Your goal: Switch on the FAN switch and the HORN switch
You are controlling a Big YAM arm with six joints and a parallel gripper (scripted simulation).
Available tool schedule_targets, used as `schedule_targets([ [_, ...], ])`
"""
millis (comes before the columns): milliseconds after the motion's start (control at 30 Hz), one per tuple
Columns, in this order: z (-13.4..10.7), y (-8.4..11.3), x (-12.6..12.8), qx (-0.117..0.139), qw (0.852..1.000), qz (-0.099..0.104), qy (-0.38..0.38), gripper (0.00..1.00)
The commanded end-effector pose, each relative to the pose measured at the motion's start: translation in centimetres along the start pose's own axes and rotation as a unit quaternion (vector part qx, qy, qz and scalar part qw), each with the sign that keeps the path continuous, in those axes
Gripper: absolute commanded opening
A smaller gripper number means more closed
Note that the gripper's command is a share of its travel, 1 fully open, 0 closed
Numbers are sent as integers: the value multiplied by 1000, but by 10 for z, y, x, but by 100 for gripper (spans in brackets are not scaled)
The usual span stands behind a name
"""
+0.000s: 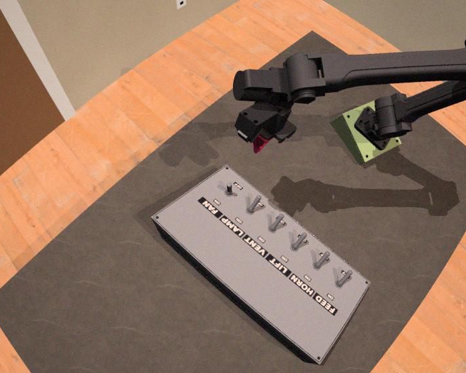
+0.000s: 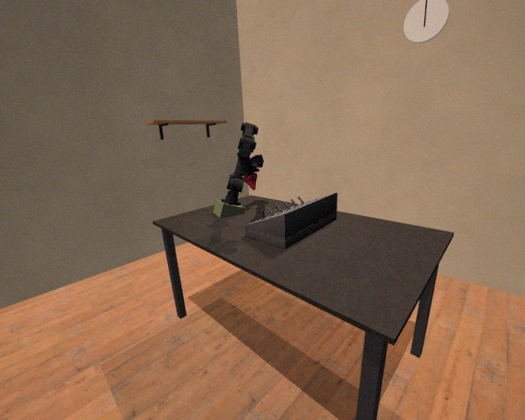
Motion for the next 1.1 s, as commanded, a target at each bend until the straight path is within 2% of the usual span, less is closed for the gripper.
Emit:
schedule_targets([
  [0, 14, 6, 59, -15, 1000, -7, 15, 0],
  [33, 12, 5, 80, -13, 1000, -8, 16, 0],
  [133, 12, 5, 80, -11, 1000, -7, 15, 0],
  [167, 14, 7, 104, -17, 1000, -10, 19, 0],
  [267, -9, 4, 171, -13, 1000, -8, 16, 0],
  [300, -12, 4, 171, -2, 1000, -7, 11, 0],
  [400, -34, 8, 224, -21, 1000, -1, 13, 0],
  [500, -56, 13, 255, -28, 1000, 8, 10, 0],
  [600, -65, 15, 266, -31, 999, 13, 8, 0],
  [633, -64, 8, 262, -22, 1000, 8, 0, 0],
  [700, -64, 8, 262, -22, 1000, 8, 0, 0],
  [800, -62, 10, 259, -26, 1000, 6, -6, 0],
  [900, -61, 21, 269, -39, 999, 15, 9, 0],
  [1067, -60, 16, 267, -33, 999, 13, 5, 0],
])
Point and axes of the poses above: the point where the finger pads meet when closed, its own y axis back along the fingers, its own x axis across the jaws, z = x × y, the point moved 8 cm from there along y, back along the fingers, and after that the axes turned 6 degrees about -y, right-handed, at the moved point
